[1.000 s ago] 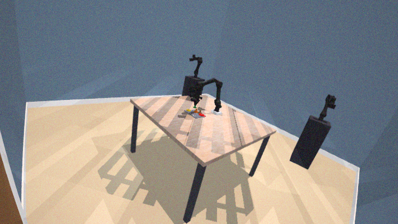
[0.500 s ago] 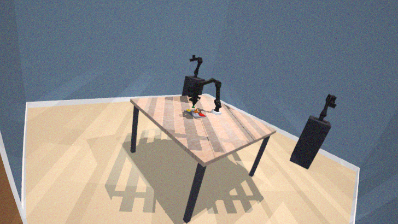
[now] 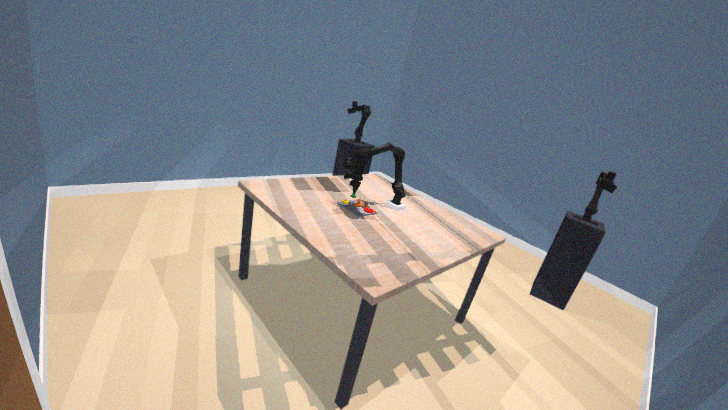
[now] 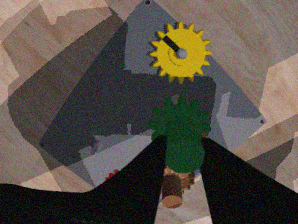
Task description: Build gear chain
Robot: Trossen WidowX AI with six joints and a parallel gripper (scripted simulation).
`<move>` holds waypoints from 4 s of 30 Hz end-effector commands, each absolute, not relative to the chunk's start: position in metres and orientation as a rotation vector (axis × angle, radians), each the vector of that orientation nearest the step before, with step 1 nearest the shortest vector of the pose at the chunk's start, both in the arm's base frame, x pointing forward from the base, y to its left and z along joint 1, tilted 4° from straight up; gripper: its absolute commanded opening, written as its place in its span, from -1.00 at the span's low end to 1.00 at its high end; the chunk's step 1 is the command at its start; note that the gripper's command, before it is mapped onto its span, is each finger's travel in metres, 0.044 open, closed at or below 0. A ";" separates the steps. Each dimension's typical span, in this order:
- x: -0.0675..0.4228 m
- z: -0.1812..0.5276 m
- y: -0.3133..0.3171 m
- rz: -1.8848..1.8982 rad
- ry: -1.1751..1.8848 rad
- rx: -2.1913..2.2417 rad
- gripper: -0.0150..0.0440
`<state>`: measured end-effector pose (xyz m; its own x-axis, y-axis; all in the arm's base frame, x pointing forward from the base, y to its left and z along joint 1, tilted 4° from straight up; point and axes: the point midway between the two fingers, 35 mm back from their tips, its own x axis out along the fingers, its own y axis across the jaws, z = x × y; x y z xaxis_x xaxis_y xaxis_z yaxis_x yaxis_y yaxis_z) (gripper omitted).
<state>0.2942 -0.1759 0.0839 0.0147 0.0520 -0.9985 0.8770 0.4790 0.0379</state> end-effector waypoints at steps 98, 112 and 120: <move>0.294 0.035 -0.175 -0.824 1.407 0.903 -0.49; 0.295 0.036 -0.174 -0.761 1.430 0.841 -0.02; 0.295 0.062 -0.175 -0.687 1.455 0.767 -0.02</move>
<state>0.2923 -0.1729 0.0460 0.0010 0.0562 -0.9984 0.8236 0.5662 0.0327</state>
